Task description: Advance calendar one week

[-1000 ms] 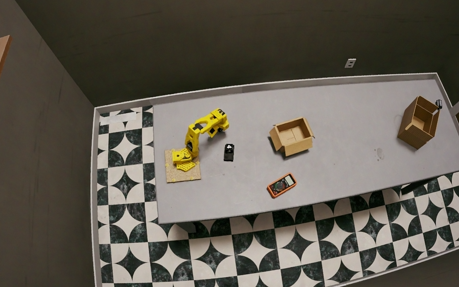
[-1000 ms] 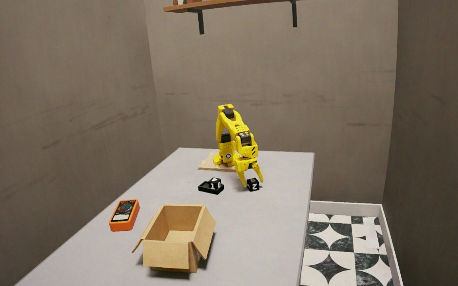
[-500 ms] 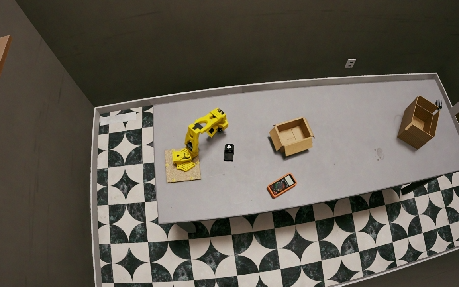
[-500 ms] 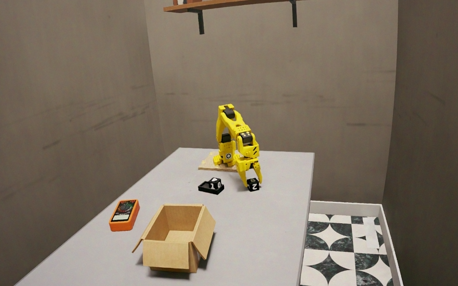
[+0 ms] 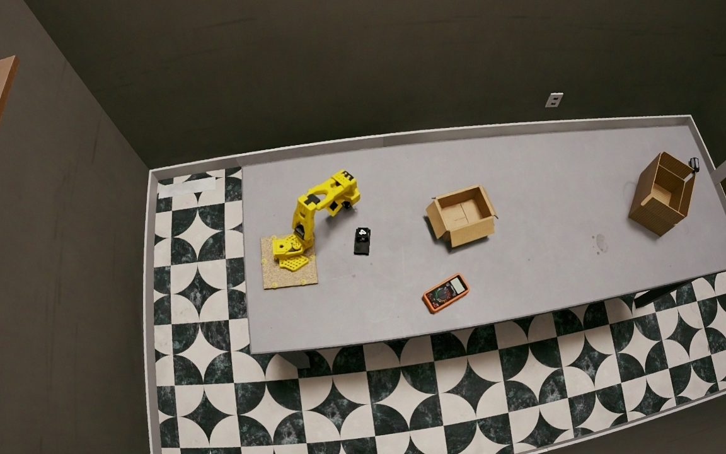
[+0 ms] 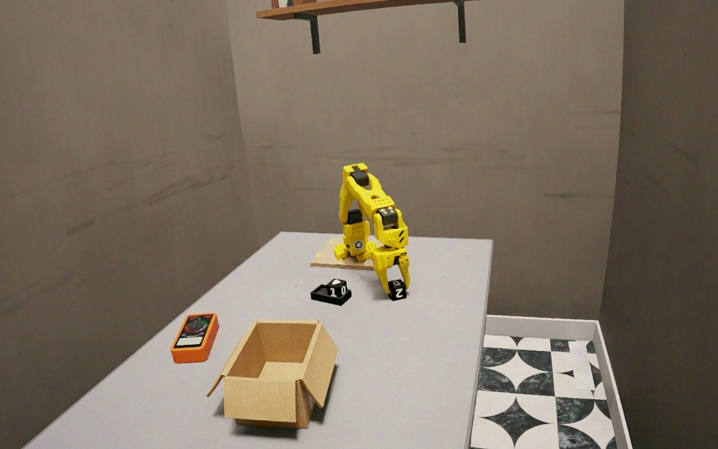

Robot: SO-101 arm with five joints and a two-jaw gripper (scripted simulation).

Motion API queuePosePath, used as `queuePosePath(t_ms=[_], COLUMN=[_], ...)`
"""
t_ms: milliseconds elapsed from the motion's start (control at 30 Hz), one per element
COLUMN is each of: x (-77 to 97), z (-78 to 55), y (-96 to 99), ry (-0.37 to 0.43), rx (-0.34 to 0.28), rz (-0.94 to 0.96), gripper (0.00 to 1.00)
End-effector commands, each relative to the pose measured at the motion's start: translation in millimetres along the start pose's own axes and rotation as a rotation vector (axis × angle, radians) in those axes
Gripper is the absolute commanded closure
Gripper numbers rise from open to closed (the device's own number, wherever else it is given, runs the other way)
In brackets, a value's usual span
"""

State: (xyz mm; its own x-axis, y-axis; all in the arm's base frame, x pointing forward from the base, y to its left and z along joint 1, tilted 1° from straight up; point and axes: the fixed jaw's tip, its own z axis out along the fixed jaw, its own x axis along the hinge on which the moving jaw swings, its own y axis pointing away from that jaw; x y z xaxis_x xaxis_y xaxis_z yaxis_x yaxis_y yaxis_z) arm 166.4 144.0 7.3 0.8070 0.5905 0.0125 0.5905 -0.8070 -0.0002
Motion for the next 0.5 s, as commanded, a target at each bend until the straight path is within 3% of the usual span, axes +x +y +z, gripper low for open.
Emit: queuePosePath(t_ms=[0, 467], x=[-1.8, -1.8], z=[2.7, 2.7], y=[-2.5, -2.6], ry=[-0.013, -0.013], rx=[0.0, 0.0], rz=[0.002, 0.002], gripper=[0.79, 0.81])
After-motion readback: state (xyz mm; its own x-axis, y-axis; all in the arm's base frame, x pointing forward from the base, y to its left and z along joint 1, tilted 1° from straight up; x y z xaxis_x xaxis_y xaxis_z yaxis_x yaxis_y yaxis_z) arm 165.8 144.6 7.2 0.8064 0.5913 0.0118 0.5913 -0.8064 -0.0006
